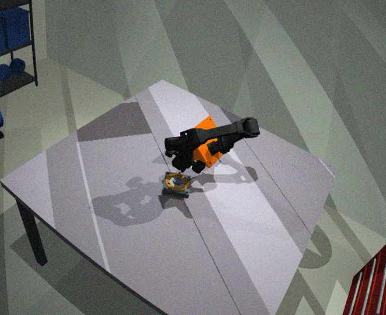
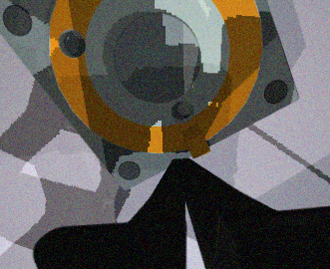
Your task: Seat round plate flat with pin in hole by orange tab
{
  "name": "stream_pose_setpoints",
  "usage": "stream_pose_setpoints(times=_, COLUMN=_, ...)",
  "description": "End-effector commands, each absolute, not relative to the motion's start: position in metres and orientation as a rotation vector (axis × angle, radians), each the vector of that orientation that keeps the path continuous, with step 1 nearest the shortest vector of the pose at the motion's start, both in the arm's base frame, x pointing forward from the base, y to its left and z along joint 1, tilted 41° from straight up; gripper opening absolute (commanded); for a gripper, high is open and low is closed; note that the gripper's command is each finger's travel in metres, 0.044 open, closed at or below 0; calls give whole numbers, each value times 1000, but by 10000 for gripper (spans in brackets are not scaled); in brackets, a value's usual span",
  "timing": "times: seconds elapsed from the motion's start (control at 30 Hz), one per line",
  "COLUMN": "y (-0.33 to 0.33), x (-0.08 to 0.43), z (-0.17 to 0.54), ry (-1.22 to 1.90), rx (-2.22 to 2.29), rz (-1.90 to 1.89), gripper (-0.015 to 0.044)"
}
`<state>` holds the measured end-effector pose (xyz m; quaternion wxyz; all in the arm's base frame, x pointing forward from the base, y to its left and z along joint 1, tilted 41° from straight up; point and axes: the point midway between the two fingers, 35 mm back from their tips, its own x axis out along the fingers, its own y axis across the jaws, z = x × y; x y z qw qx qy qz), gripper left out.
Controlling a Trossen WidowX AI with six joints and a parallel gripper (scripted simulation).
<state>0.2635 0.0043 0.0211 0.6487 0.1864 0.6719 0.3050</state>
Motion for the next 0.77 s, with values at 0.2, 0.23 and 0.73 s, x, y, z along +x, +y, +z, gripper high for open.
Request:
stream_pose_setpoints(times=0.2, y=-22, x=268, z=51, ry=1526, rx=416, rz=691, gripper=0)
stream_pose_setpoints(times=0.23, y=-22, x=268, z=52, ry=1526, rx=416, rz=691, gripper=0)
stream_pose_setpoints(times=0.73, y=-17, x=268, z=45, ry=1522, rx=423, rz=688, gripper=0)
